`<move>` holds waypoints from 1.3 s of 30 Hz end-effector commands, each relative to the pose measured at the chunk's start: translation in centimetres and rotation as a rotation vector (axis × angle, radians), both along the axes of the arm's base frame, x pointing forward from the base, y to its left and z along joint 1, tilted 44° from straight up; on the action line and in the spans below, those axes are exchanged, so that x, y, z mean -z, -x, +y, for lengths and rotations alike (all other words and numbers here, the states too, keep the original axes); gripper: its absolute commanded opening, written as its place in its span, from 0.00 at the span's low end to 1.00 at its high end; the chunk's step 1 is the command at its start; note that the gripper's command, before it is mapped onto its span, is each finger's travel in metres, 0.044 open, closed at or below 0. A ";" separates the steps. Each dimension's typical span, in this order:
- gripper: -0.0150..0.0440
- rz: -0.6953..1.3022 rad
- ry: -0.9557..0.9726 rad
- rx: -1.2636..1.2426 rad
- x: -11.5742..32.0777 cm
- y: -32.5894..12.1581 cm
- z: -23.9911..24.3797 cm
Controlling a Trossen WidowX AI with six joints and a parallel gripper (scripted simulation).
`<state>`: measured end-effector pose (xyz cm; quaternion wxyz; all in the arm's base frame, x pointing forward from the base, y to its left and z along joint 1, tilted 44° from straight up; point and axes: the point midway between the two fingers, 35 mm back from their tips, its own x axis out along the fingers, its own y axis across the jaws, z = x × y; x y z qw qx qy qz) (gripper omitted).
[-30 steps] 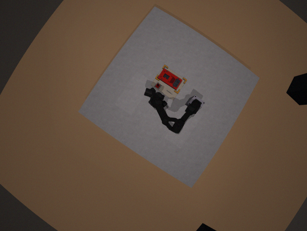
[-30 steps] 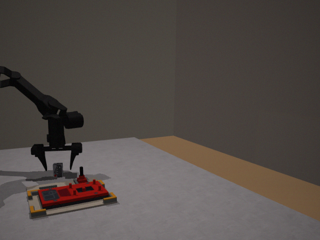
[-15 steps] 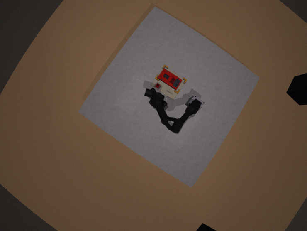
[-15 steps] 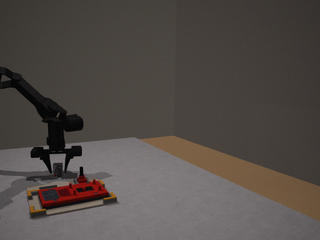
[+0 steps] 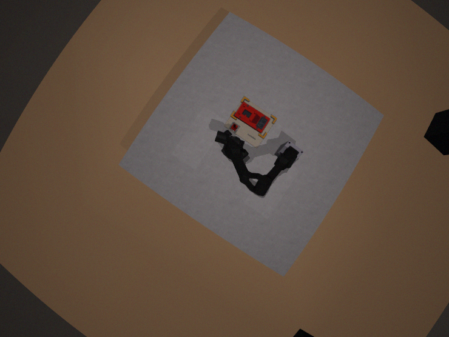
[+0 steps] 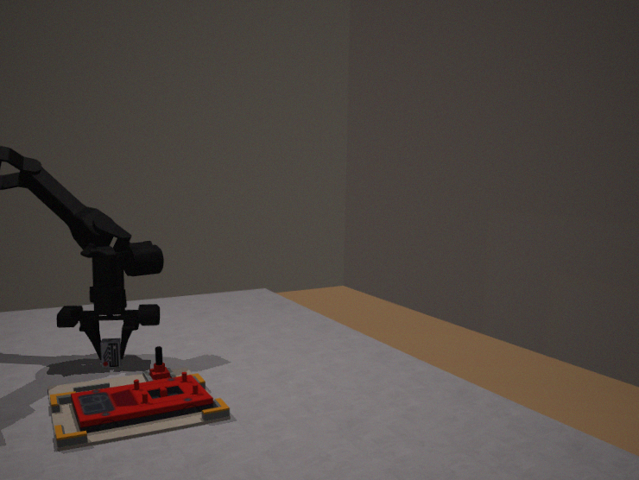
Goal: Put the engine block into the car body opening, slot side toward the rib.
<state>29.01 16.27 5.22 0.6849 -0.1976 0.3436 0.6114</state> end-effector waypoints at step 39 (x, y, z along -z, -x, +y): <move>0.25 -0.008 0.010 0.004 -8.7 -0.7 -9.4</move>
